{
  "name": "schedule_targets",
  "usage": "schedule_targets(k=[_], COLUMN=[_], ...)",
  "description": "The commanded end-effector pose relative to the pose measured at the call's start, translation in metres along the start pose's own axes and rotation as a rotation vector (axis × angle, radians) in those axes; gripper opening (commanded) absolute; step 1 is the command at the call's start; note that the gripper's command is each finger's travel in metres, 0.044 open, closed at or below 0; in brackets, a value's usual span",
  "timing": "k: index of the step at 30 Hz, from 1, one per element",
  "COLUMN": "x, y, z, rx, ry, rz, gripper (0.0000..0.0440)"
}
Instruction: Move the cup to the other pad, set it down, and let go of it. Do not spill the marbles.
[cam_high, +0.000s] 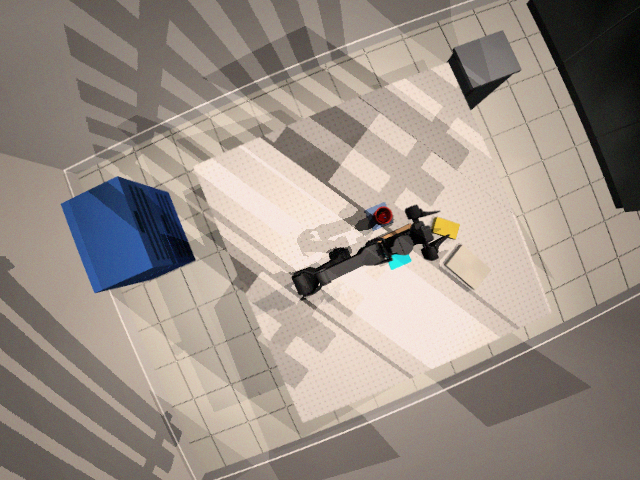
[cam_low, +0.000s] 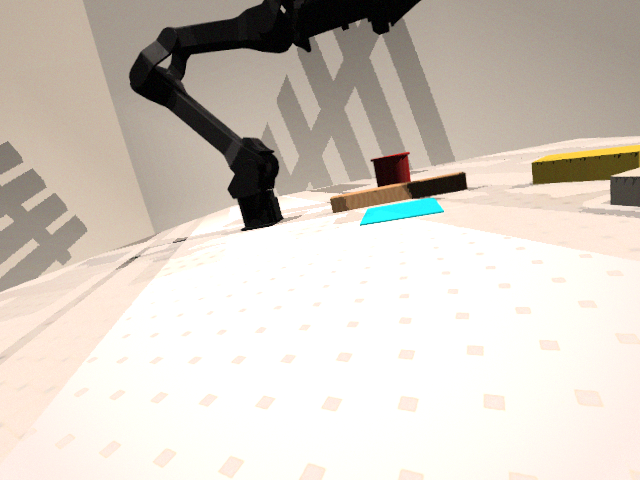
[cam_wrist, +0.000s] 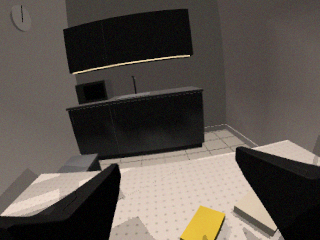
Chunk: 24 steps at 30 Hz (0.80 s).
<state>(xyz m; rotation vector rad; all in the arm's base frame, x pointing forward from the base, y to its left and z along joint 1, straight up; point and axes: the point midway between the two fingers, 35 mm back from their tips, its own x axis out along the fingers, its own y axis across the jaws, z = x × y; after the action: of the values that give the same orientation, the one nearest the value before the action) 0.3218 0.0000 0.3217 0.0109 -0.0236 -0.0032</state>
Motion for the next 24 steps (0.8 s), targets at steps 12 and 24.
schedule_targets(k=[12, 24], x=[-0.002, 0.001], y=[0.007, 0.023], z=[0.000, -0.002], rx=[0.021, 0.123], ry=[0.066, 0.192], rz=[0.020, 0.058], gripper=[0.0088, 0.0098])
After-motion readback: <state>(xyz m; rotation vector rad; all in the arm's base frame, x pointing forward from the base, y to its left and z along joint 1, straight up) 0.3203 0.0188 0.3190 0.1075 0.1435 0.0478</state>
